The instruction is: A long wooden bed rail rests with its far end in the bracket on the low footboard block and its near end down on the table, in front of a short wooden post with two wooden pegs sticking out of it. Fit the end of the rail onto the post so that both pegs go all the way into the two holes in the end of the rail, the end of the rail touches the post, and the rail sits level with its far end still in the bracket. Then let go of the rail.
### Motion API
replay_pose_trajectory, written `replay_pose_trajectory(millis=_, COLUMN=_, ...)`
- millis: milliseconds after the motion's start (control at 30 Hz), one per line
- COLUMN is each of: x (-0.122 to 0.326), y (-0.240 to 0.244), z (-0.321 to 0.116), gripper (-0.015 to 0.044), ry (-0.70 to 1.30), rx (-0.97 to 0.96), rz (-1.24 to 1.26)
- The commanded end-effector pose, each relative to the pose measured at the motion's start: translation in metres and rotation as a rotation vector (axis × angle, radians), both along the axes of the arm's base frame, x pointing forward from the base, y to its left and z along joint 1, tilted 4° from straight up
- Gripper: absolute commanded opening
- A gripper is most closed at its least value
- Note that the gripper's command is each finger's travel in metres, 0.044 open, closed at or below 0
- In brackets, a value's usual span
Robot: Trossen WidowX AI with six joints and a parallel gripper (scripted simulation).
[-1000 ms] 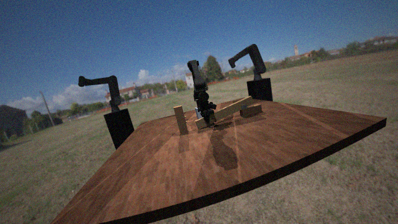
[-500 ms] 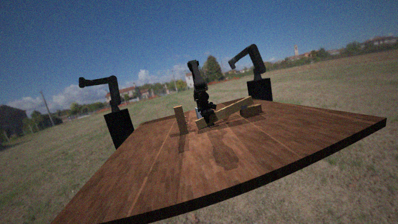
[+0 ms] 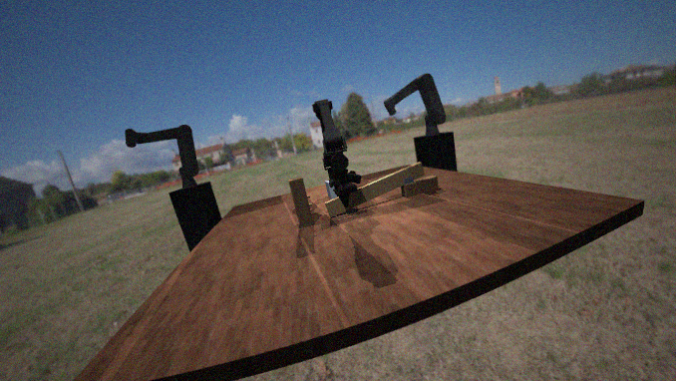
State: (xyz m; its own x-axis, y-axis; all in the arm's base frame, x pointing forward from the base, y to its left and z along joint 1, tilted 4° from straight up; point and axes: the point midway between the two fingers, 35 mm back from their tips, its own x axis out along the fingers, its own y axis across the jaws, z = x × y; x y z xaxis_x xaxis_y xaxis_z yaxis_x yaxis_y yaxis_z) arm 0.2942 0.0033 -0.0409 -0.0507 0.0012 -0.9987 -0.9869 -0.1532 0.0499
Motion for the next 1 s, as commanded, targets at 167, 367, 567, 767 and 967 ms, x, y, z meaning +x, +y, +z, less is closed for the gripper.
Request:
replay_pose_trajectory(millis=167, x=0.004, y=0.001, z=0.007, gripper=0.0000, ry=-0.010, rx=0.006, rz=0.003)
replay_pose_trajectory(millis=367, x=0.005, y=0.001, z=0.010, gripper=0.0000, ry=-0.010, rx=0.006, rz=0.003)
replay_pose_trajectory(millis=567, x=0.006, y=0.001, z=0.013, gripper=0.0000, ry=-0.010, rx=0.006, rz=0.003)
replay_pose_trajectory(millis=767, x=0.006, y=0.001, z=0.016, gripper=0.0000, ry=-0.010, rx=0.006, rz=0.003)
replay_pose_trajectory(millis=967, x=0.007, y=0.001, z=0.019, gripper=0.0000, ry=-0.010, rx=0.006, rz=0.003)
